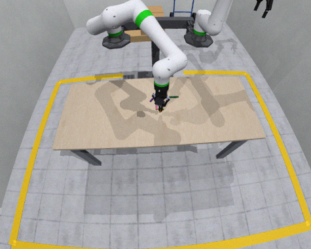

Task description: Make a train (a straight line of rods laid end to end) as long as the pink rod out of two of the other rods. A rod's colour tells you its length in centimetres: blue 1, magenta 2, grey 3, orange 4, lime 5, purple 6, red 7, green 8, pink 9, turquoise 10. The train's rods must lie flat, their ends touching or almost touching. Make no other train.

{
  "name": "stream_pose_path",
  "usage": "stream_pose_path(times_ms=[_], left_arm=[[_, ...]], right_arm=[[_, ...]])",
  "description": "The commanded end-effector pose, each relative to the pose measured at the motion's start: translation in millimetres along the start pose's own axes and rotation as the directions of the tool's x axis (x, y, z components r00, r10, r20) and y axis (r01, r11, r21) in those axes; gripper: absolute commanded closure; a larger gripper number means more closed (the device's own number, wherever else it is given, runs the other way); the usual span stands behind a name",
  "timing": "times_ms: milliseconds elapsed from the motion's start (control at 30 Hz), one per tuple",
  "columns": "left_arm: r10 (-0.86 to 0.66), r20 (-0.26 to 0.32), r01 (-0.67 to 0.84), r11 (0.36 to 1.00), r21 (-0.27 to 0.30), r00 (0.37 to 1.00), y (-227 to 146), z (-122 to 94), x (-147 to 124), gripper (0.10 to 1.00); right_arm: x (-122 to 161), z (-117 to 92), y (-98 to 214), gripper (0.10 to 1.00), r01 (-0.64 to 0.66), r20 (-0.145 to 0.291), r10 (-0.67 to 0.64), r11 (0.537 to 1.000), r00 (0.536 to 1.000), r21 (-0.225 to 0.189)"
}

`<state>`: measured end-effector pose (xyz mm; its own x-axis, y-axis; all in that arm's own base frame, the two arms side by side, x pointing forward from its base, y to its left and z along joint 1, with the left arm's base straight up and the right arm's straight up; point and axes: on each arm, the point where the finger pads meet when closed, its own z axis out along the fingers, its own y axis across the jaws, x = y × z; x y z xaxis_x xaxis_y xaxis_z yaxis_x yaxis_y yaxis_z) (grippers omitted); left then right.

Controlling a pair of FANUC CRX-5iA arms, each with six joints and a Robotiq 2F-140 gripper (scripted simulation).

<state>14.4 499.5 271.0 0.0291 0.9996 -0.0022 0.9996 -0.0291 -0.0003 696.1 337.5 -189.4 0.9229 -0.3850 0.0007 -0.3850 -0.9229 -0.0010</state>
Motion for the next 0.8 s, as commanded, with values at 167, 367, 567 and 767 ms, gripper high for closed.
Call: stream_pose_path(times_ms=[167,367,567,767], left_arm=[[0.0,-0.002,0.0,1.0,0.0,1.0,0,-1,0,0.098],[0.0,-0.002,0.0,1.0,0.0,1.0,0,-1,0,0.098],[0.0,-0.002,0.0,1.0,0.0,1.0,0,-1,0,0.098],[0.0,-0.002,0.0,1.0,0.0,1.0,0,-1,0,0.098]], right_arm=[[0,-45,0,0.974,0.0,-0.001,0.0,1.0,1.0,0.001],[0,-57,0,0.974,0.0,-0.001,0.0,1.0,1.0,0.001],[0,-57,0,0.974,0.0,-0.001,0.0,1.0,1.0,0.001],[-5,-57,-5,0.974,-0.038,-0.001,0.038,0.999,0.999,0.001]])
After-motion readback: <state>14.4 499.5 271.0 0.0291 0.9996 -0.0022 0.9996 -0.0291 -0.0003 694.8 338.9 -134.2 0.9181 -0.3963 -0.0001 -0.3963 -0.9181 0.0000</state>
